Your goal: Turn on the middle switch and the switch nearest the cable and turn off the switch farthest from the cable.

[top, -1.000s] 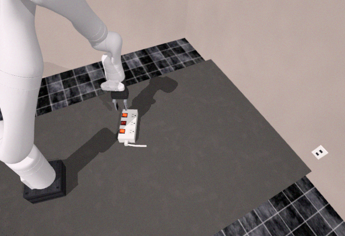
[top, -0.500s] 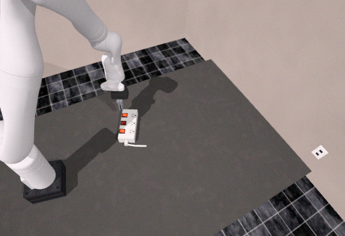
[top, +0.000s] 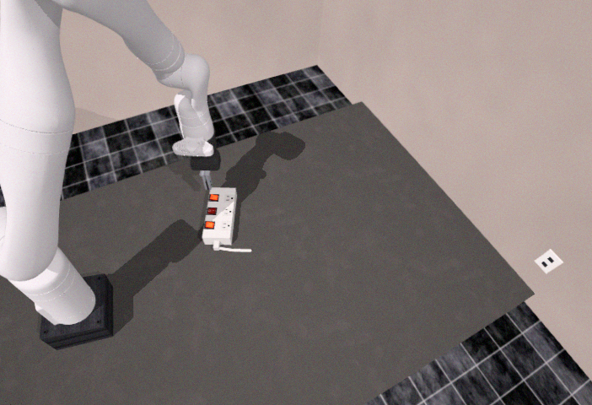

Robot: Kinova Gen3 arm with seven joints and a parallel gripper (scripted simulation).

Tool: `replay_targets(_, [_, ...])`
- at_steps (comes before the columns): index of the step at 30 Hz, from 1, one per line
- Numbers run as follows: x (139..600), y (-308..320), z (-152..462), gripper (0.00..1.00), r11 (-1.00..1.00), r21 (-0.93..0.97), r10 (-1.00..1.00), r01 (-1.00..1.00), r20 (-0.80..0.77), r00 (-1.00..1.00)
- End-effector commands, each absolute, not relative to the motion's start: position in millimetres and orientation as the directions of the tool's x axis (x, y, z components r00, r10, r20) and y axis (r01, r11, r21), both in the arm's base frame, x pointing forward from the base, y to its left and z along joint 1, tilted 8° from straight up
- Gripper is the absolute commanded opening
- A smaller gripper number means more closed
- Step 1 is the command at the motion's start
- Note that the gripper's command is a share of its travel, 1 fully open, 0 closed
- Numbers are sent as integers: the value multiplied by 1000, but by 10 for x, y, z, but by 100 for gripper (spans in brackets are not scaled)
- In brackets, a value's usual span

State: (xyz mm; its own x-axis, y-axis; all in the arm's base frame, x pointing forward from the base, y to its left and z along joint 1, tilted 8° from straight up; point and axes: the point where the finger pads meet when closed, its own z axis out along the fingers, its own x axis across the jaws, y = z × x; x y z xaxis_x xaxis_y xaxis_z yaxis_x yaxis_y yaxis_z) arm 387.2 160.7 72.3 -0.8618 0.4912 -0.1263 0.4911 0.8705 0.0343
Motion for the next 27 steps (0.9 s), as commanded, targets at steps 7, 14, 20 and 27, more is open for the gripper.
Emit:
replay_targets(7, [3876, 1610, 727, 0, 870, 36, 491, 491, -127, -862])
replay_targets(14, [3878, 1610, 711, 0, 870, 36, 491, 491, -127, -862])
replay_targets(20, [3883, 1609, 669, 0, 870, 36, 491, 491, -127, -862])
replay_targets(27, [3890, 1608, 617, 0, 870, 36, 491, 491, -127, -862])
